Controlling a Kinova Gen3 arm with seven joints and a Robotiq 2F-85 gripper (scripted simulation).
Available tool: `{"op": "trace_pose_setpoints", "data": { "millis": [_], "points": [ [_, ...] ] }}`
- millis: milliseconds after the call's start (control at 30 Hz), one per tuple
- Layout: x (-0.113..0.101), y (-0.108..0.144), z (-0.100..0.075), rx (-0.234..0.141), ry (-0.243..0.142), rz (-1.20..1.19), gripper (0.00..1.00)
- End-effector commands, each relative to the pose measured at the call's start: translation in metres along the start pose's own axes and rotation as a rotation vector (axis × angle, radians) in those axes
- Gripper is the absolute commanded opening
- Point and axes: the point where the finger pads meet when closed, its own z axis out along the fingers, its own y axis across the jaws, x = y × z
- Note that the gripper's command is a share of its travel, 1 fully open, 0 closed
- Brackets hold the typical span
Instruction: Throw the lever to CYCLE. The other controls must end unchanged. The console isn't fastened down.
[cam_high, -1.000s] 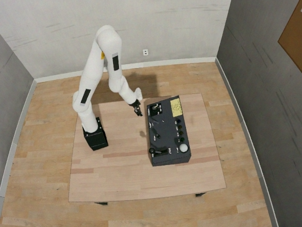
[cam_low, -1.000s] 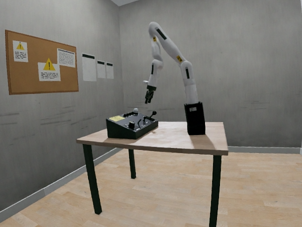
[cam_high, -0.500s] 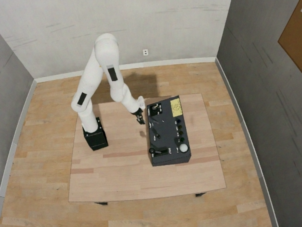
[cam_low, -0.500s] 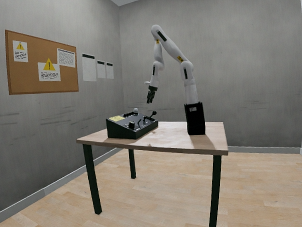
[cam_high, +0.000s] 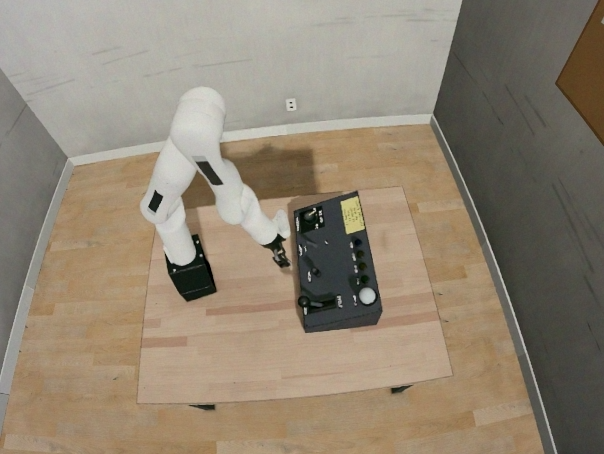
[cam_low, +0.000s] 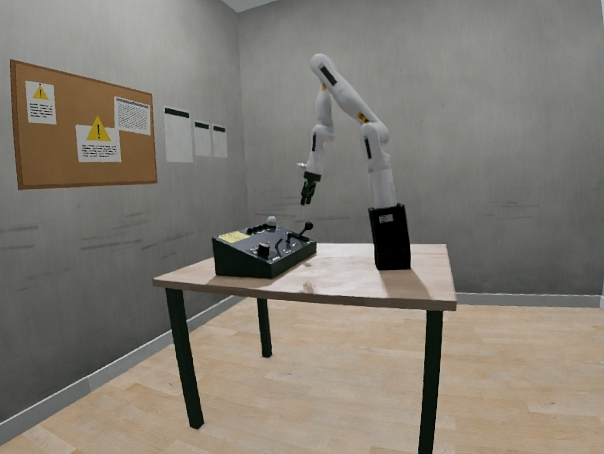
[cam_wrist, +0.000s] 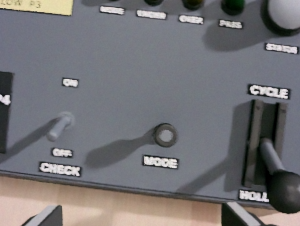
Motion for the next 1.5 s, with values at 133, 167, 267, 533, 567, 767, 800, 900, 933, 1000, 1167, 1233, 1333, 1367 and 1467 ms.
{"op": "trace_pose_setpoints", "data": {
  "millis": [133,167,267,533,567,767,800,900,933,1000,1167,1233,1333,1367,1467],
  "points": [
    [-0.010,0.030,-0.005,0.004,0.007,-0.003,1.00],
    [-0.013,0.035,-0.006,0.002,0.008,-0.004,1.00],
    [-0.019,0.048,-0.009,-0.002,0.009,-0.006,1.00],
    [-0.031,0.070,-0.014,-0.010,0.010,-0.010,1.00],
    [-0.032,0.071,-0.014,-0.010,0.010,-0.010,1.00],
    [-0.033,0.072,-0.015,-0.011,0.010,-0.010,1.00],
    [-0.033,0.072,-0.015,-0.011,0.010,-0.010,1.00],
    [-0.033,0.072,-0.015,-0.011,0.010,-0.010,1.00],
    [-0.033,0.072,-0.015,-0.011,0.010,-0.010,1.00],
    [-0.033,0.072,-0.015,-0.011,0.010,-0.010,1.00],
    [-0.033,0.072,-0.015,-0.011,0.010,-0.010,1.00],
    [-0.033,0.072,-0.015,-0.011,0.010,-0.010,1.00],
    [-0.033,0.072,-0.015,-0.011,0.010,-0.010,1.00],
    [-0.033,0.072,-0.015,-0.011,0.010,-0.010,1.00],
    [-0.033,0.072,-0.015,-0.011,0.010,-0.010,1.00]
  ]
}}
